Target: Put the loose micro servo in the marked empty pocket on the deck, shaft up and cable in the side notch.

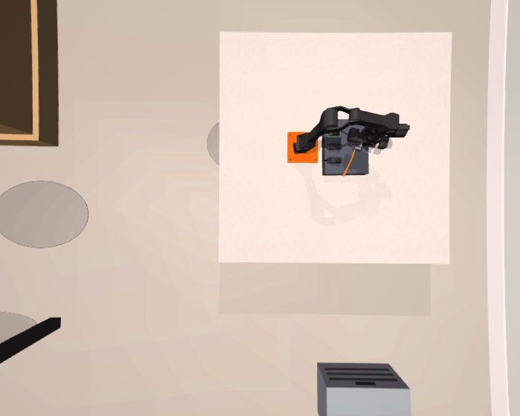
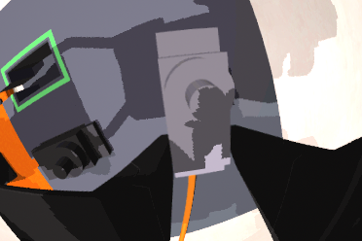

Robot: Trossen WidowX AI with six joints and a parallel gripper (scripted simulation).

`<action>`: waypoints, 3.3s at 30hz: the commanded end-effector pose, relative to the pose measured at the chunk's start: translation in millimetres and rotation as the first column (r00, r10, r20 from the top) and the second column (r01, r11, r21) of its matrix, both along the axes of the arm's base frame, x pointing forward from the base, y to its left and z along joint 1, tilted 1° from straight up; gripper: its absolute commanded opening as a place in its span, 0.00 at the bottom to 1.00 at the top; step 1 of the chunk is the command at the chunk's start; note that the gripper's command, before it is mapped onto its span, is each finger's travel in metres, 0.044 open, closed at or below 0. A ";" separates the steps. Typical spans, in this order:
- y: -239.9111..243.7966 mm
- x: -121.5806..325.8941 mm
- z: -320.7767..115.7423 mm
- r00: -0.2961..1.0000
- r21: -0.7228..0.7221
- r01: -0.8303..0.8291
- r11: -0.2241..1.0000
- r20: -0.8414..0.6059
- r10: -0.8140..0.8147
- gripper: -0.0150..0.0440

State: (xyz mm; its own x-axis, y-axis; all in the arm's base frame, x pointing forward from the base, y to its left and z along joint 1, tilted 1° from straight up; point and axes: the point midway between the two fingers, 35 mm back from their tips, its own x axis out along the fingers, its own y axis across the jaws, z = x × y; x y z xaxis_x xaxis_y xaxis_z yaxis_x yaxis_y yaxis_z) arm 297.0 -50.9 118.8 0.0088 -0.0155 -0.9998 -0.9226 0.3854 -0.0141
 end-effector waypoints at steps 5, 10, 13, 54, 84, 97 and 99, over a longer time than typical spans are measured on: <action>-0.4 -0.5 -1.3 1.000 -0.002 -0.005 1.000 -0.005 0.005 0.31; -0.3 -0.3 11.7 1.000 -0.002 -0.005 1.000 -0.005 0.005 0.25; 0.5 -4.9 24.4 1.000 -0.002 -0.005 1.000 -0.006 0.005 0.25; 44.5 -11.0 27.2 1.000 0.001 -0.005 1.000 -0.006 0.005 0.25; 81.5 -6.0 26.8 0.846 0.008 0.534 0.846 0.000 -0.534 0.25; 81.5 -6.0 26.8 0.528 0.013 0.849 0.528 0.002 -0.849 0.25; 81.5 -6.0 26.8 0.468 0.013 0.884 0.468 0.002 -0.884 0.25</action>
State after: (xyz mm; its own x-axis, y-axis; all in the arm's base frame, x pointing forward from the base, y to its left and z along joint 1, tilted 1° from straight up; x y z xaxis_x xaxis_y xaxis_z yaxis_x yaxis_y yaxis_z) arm 289.7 30.0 143.9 -0.0015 -0.0137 -0.9999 -0.2232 0.9747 -0.0130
